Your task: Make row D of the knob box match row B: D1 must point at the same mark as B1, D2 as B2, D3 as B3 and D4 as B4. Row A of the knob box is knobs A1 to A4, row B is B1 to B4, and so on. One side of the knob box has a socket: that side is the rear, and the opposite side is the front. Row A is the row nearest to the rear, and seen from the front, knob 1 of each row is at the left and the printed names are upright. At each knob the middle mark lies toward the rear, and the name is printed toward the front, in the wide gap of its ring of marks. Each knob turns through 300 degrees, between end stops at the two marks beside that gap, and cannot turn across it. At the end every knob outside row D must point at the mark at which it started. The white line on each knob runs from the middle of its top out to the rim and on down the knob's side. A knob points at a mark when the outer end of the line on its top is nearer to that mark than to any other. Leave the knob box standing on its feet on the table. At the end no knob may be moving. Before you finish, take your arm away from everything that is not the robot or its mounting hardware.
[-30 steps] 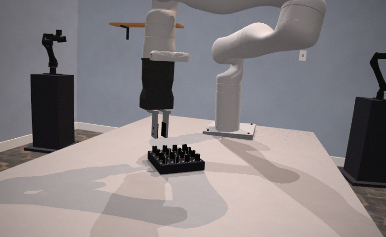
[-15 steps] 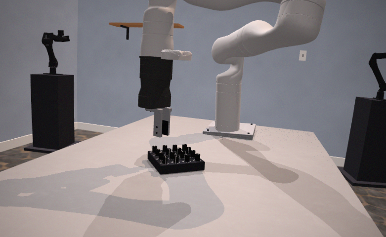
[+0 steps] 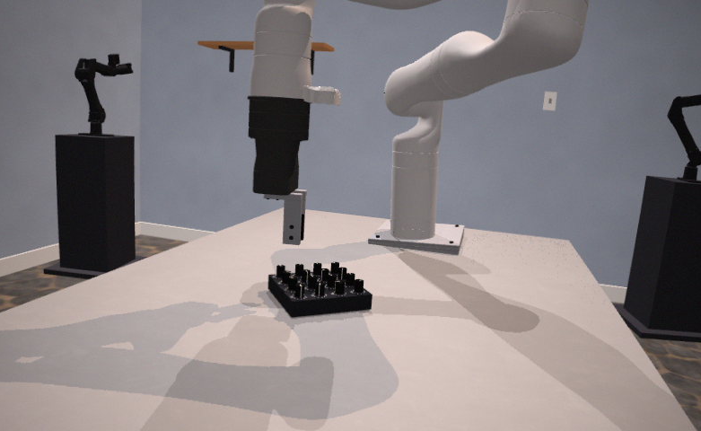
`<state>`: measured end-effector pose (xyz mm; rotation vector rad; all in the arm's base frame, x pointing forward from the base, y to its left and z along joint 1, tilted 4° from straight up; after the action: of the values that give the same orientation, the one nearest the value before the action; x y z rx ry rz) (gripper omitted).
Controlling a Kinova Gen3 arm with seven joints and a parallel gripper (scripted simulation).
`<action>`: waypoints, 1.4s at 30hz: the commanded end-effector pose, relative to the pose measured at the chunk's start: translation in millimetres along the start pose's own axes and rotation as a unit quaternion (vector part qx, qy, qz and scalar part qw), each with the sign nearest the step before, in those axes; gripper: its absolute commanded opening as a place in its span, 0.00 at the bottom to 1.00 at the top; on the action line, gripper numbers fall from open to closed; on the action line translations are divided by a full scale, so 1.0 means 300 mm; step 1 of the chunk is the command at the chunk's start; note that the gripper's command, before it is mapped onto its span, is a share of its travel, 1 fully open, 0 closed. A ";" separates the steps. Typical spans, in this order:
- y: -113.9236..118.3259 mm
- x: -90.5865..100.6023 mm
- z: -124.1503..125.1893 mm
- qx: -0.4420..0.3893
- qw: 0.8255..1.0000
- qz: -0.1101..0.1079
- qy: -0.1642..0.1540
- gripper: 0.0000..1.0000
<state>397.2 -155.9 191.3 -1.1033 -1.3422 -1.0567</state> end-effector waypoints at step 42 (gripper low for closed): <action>0.000 0.031 -0.022 0.269 0.963 -0.005 -0.003 0.46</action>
<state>398.2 -161.9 200.3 -0.6914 -1.5196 -0.6330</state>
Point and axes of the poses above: the point where the finger pads meet when closed, its own x axis back along the fingers, its own y axis across the jaws, z = x × y, the point moved 9 cm from there along x, back along the fingers, and after that the axes turned 9 degrees about x, right-handed, at the moved point
